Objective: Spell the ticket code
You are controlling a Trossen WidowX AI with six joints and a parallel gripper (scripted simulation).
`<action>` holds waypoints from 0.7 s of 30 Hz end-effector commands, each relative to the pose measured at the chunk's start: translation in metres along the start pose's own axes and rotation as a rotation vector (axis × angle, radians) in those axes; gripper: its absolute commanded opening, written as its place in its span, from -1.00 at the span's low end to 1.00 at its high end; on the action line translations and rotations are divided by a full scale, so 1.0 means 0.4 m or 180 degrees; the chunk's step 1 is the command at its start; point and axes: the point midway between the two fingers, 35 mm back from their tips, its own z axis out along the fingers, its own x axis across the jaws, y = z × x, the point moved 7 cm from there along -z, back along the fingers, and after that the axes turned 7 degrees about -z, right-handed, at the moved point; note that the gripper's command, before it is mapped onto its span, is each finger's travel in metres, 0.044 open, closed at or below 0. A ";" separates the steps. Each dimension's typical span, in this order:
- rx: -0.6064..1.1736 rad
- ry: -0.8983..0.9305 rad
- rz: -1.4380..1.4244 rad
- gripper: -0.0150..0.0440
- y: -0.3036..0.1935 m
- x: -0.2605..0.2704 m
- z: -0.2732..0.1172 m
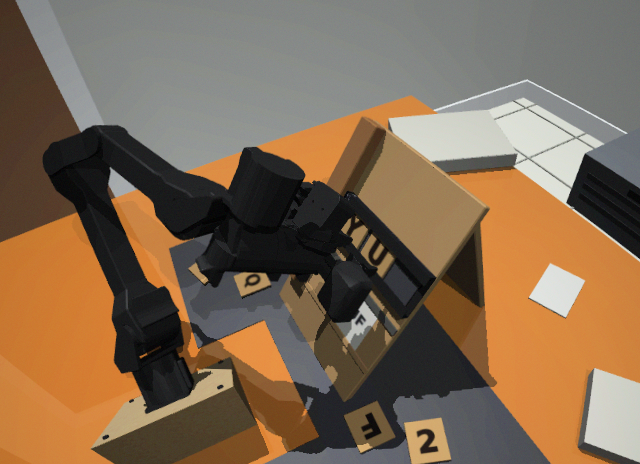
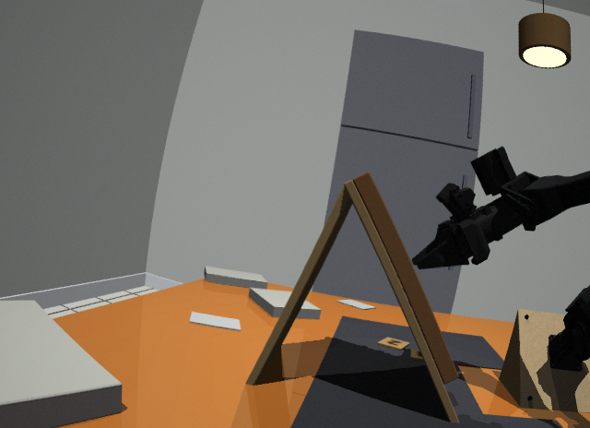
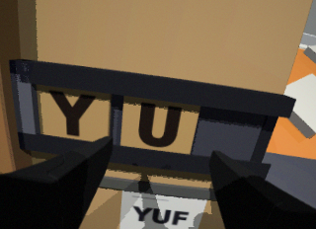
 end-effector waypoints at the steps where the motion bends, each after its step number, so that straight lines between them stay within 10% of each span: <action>1: -0.0007 0.0006 -0.0021 0.51 0.001 0.000 -0.008; 21: -0.0006 0.0005 -0.0021 0.51 0.003 0.001 -0.032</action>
